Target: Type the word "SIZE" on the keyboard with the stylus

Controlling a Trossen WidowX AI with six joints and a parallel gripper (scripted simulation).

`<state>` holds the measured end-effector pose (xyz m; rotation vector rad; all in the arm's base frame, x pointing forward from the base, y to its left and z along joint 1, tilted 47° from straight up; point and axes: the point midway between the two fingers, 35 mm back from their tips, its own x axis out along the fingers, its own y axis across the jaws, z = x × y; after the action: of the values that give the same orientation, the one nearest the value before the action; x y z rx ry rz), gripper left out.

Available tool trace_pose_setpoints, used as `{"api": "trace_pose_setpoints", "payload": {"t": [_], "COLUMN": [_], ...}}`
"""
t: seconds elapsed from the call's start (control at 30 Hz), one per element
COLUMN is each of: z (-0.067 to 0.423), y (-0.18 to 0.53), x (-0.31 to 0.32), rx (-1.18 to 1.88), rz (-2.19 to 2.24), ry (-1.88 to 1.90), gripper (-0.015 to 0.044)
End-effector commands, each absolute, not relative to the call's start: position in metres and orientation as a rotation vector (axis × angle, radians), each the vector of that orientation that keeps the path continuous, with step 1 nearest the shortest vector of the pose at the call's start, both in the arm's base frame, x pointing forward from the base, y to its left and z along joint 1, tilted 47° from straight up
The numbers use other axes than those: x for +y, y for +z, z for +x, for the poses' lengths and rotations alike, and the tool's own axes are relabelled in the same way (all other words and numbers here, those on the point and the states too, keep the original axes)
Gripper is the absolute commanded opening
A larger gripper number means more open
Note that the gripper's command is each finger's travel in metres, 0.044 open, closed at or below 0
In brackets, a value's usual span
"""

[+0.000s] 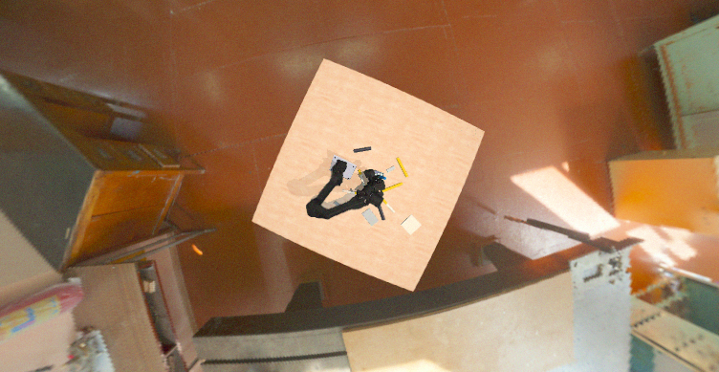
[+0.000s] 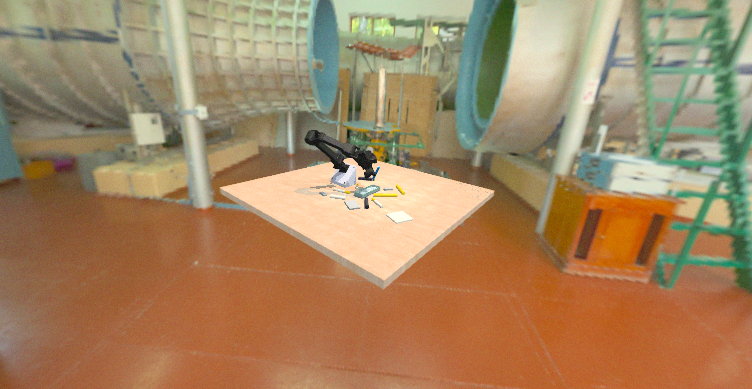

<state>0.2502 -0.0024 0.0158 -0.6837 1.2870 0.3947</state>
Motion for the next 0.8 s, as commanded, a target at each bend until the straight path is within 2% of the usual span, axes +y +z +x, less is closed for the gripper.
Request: {"api": "trace_pose_setpoints", "payload": {"t": [0.0,0.77], "z": [0.252,0.252], "y": [0.024,0.071], "x": [-0.008,-0.044], "rx": [1.210,0.821], "rz": [-0.700,-0.868], "ry": [0.388,0.247], "gripper": [0.0000,0.0000]}}
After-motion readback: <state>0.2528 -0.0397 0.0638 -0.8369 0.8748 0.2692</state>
